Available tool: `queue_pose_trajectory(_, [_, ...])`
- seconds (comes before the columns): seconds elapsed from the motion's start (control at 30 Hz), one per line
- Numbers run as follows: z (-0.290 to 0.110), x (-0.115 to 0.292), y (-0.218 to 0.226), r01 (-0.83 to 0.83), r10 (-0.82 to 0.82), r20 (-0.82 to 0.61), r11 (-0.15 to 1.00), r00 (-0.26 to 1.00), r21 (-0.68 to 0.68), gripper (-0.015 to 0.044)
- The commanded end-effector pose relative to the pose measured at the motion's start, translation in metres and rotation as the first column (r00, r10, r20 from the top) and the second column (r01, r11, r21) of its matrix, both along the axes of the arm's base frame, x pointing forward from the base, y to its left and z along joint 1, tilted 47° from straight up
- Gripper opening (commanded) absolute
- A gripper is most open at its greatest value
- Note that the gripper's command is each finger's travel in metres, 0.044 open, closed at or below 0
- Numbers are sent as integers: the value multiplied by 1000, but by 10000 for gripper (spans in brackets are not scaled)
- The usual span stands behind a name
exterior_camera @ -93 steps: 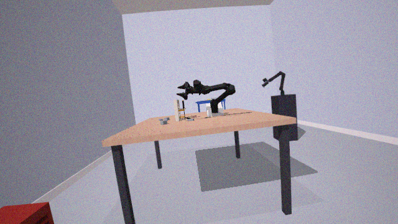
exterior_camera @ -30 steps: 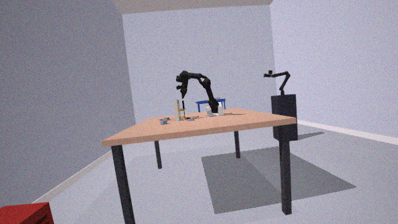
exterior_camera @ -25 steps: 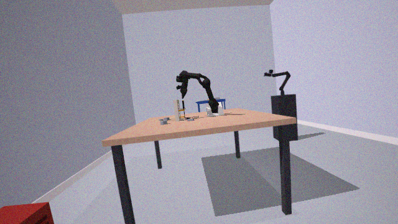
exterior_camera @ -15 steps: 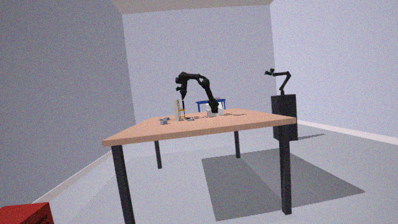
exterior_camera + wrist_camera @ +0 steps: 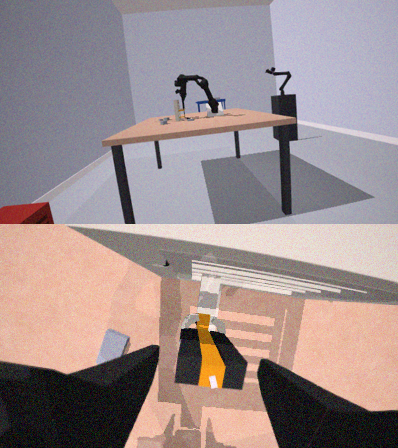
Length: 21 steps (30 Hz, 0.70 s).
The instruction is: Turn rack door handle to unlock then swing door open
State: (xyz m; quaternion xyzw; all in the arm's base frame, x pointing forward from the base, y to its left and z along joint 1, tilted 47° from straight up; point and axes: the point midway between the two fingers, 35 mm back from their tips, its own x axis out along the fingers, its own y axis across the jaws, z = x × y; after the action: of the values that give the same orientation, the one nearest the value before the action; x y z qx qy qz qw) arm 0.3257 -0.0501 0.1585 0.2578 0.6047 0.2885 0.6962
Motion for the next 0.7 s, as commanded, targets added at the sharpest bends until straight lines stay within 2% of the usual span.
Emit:
queue_pose_trajectory(0.0, [-6, 0, 5, -17, 17, -18, 1000, 1000, 17, 286])
queue_pose_trajectory(0.53, [-22, -1, 22, -68, 72, -64, 996, 995, 50, 286])
queue_pose_trajectory(0.67, [-22, -1, 22, -68, 72, -64, 996, 995, 50, 181])
